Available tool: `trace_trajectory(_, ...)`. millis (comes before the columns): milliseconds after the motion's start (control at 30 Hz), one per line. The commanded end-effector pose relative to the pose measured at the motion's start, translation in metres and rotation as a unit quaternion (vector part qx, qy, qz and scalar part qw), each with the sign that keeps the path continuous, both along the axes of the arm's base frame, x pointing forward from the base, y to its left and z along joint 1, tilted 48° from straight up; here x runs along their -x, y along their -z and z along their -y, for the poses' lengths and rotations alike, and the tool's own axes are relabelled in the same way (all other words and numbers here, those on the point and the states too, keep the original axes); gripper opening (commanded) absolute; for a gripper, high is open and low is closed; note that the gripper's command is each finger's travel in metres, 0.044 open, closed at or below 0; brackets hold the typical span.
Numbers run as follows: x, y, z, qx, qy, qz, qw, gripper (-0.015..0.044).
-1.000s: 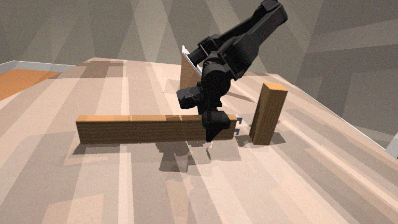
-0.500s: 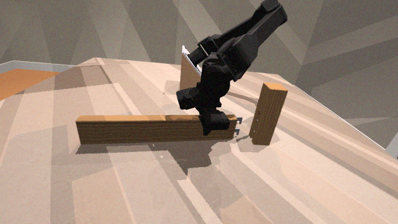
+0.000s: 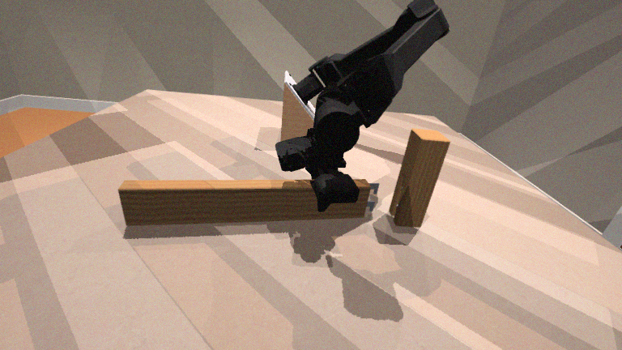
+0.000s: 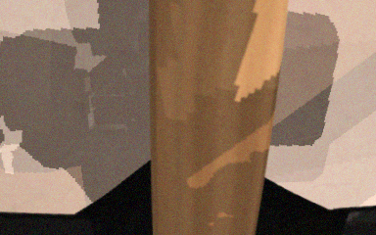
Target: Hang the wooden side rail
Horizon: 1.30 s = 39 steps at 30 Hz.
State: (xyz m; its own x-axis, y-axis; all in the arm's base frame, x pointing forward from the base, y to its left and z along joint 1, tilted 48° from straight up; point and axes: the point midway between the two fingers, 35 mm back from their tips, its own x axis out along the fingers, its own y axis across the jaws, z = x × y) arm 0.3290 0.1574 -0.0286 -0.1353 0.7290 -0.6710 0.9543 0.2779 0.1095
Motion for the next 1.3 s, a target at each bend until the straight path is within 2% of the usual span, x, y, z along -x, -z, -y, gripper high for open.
trace_trajectory(0,0.0006,0.0001,0.0002,0.0,0.009,-0.01,1.0,0.0)
trace_trajectory(567,0.0031,0.0004,0.001,0.01,0.059,-0.064,0.996,0.0)
trace_trajectory(1267,0.0043,-0.0008,0.0002,0.009,0.053,-0.054,0.997,0.0)
